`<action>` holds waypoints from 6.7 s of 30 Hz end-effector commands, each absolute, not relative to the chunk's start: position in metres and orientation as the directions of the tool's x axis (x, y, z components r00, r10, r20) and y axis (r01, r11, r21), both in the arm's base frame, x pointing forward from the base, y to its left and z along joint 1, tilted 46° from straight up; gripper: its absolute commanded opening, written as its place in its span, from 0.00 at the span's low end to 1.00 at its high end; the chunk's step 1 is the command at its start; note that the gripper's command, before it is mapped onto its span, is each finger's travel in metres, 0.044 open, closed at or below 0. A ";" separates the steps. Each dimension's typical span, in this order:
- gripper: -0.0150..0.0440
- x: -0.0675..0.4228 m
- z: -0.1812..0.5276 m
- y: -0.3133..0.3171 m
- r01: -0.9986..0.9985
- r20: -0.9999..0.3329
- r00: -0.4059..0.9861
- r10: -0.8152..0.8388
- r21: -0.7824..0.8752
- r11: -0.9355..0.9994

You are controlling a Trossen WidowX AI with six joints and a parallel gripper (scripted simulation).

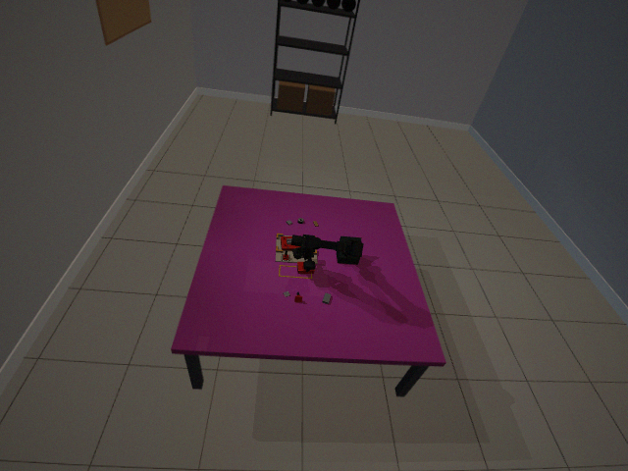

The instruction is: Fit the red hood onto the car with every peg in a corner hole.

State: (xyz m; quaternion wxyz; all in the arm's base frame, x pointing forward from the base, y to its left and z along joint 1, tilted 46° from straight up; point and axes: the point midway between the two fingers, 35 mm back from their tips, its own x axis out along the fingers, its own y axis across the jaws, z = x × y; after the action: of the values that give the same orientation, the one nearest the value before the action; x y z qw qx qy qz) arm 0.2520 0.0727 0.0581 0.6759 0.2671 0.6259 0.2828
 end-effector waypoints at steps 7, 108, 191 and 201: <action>1.00 0.253 0.055 0.077 -0.046 -0.692 0.059 0.719 0.718 0.694; 0.25 0.260 0.102 0.005 -0.037 -0.700 0.056 0.712 0.711 0.702; 0.25 0.331 -0.043 -0.100 -0.082 -0.705 0.063 0.706 0.702 0.708; 0.25 0.333 -0.053 -0.089 -0.082 -0.704 0.063 0.707 0.702 0.707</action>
State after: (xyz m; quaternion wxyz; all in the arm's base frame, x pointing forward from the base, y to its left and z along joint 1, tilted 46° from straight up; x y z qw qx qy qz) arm 0.3318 -0.0880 -0.0528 0.6807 0.2491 0.6242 0.2915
